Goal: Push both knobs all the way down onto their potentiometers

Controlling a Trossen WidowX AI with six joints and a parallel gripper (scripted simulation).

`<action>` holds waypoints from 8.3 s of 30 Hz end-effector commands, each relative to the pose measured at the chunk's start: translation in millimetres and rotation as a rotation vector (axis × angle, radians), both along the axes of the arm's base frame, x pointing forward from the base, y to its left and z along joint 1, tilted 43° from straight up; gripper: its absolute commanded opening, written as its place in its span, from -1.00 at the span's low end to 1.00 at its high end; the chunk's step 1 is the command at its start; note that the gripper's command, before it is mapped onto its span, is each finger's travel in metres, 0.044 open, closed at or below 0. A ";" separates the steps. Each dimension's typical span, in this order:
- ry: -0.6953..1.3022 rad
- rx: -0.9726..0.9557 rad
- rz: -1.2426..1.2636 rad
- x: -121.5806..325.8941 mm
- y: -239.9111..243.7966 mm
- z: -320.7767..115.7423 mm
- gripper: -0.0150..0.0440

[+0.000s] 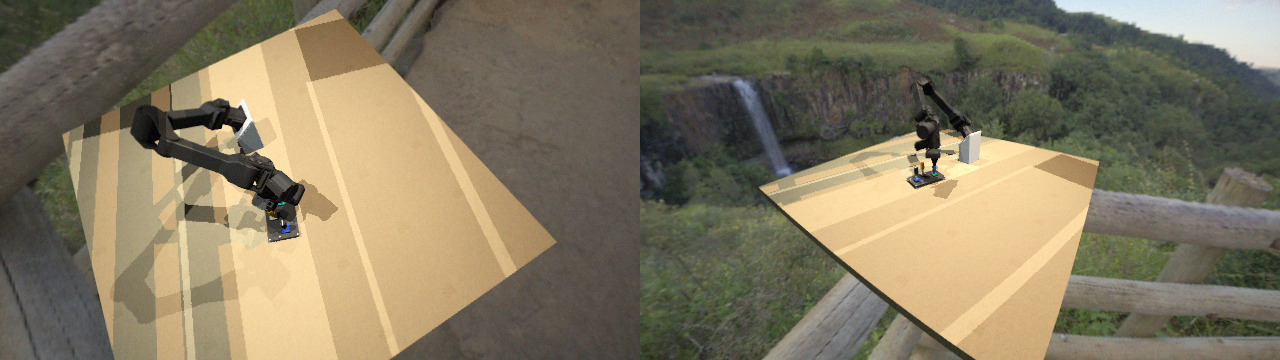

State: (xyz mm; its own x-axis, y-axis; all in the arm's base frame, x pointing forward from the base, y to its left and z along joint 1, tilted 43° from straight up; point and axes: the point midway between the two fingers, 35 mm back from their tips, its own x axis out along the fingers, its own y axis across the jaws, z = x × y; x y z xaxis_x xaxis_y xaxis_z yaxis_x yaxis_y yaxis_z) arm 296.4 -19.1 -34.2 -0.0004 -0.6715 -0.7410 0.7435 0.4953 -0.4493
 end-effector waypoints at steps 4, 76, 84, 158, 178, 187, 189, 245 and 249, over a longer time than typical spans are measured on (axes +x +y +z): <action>0.001 -0.007 -0.008 1.0 -5.1 -4.3 -0.49; 0.001 -0.006 -0.008 1.1 -5.1 -4.4 -0.49; 0.001 -0.006 -0.008 1.4 3.5 4.7 -0.49; 0.792 -0.003 0.866 95.5 12.5 46.9 -0.49; 0.792 -0.004 0.866 95.4 0.2 33.7 -0.49; 0.792 -0.004 0.866 95.4 -1.5 32.0 -0.49; 0.792 -0.004 0.866 95.4 -1.8 31.6 -0.49; 0.793 -0.005 0.866 95.3 -11.4 21.4 -0.49; 0.793 -0.005 0.866 95.3 -13.3 19.3 -0.49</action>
State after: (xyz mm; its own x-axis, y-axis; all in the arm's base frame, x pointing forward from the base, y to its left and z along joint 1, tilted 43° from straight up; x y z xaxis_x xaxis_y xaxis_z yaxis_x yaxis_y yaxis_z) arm 389.9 -24.2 -9.1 0.0020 -0.6774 -0.7356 -0.3387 0.6917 -0.6378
